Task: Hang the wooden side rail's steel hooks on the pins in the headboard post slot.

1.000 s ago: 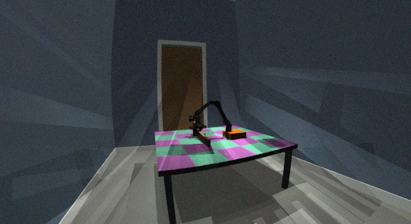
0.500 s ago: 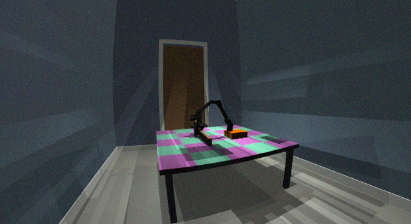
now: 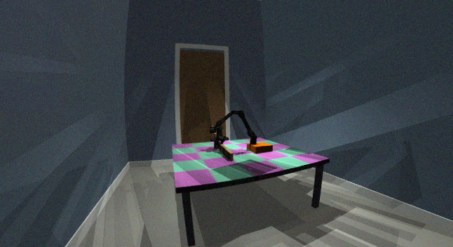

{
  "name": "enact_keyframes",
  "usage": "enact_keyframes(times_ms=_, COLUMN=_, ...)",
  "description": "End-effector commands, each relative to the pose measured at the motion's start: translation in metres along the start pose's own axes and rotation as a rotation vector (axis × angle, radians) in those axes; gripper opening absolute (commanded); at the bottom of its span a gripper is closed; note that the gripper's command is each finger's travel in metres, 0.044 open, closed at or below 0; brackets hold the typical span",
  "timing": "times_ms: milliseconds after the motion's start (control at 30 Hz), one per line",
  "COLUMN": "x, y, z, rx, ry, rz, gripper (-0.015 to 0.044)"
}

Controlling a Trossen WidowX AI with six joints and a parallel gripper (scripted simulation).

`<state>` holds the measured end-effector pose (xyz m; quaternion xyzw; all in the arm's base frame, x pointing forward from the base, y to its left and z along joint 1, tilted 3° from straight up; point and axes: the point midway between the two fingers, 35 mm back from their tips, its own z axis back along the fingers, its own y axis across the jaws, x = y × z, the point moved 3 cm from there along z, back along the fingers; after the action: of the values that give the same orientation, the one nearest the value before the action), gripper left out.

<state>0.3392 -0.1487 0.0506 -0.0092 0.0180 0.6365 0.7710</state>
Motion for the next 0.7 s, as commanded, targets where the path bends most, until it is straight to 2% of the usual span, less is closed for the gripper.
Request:
enact_keyframes(times_ms=0, x=-0.0021, y=-0.0026, z=0.0025, rx=-0.01, ry=0.005, rz=0.001, gripper=0.0)
enact_keyframes(times_ms=667, x=-0.0043, y=-0.0026, z=0.0034, rx=-0.01, ry=0.006, rz=0.001, gripper=0.0)
